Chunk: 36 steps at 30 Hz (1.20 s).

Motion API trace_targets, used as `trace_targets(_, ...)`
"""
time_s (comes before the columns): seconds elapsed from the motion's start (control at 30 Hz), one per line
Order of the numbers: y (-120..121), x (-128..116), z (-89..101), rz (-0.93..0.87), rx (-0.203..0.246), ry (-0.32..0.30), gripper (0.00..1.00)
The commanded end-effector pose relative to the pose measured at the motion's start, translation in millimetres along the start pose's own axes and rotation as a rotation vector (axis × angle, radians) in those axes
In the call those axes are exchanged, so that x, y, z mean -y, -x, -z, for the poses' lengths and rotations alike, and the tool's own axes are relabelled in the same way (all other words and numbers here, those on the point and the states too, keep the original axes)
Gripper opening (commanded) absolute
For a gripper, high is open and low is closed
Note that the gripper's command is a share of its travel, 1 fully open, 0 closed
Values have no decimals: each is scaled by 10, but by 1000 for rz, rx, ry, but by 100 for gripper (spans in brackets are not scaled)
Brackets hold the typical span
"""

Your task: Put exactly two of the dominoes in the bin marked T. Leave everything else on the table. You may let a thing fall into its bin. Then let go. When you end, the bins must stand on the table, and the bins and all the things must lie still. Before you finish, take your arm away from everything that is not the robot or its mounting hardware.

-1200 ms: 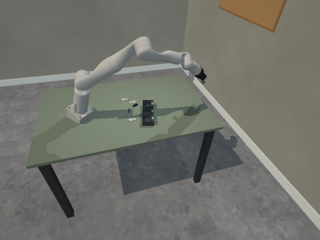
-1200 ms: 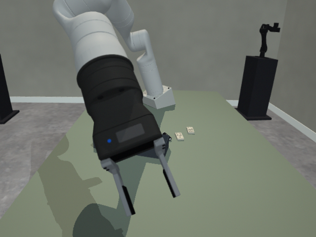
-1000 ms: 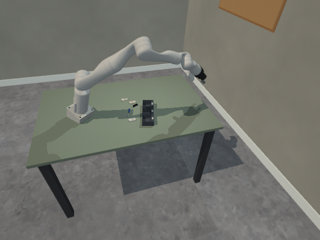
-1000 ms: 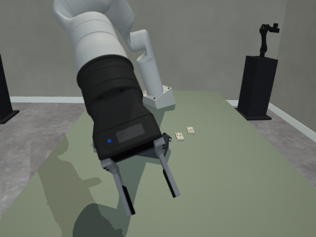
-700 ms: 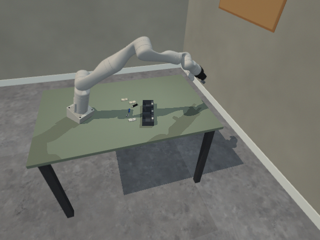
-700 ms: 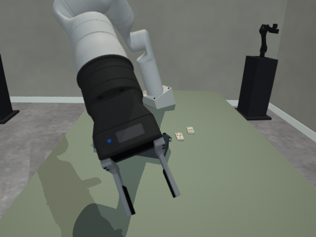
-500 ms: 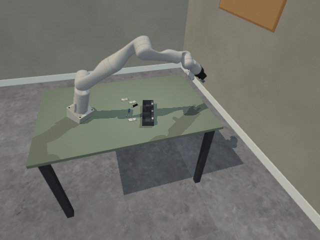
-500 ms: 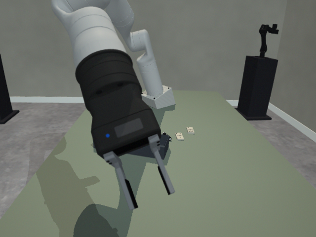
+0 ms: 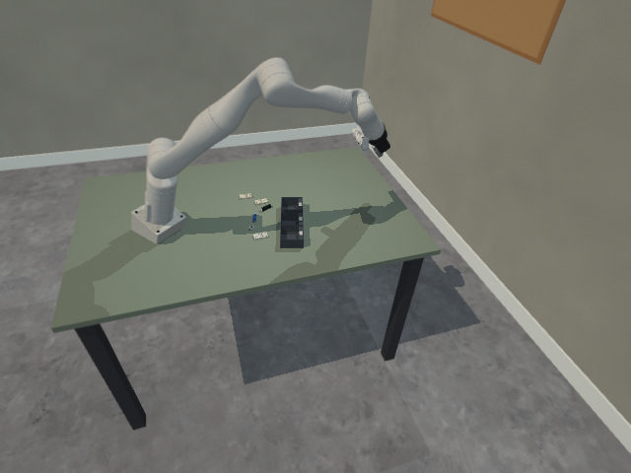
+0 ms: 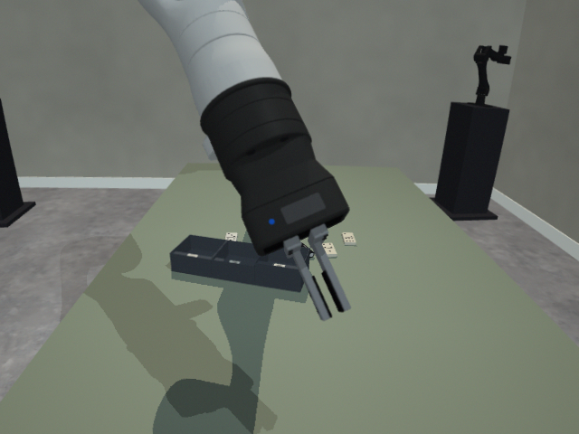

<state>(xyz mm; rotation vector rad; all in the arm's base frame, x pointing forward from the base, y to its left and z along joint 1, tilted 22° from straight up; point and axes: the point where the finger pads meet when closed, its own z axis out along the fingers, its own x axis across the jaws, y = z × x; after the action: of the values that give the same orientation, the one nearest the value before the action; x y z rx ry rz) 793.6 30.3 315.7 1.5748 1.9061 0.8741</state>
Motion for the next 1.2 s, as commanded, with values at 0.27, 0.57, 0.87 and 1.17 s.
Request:
trace_targets(0.27,-528,413,212,0,-17,-76,31)
trace_targets(0.57,-759,726,363,-11,-15,-151,31)
trace_targets(0.87,-981,1096,565,-22,-3,-223,31)
trace_targets(1.17,-1156,1507,822,-39,37,-337,31)
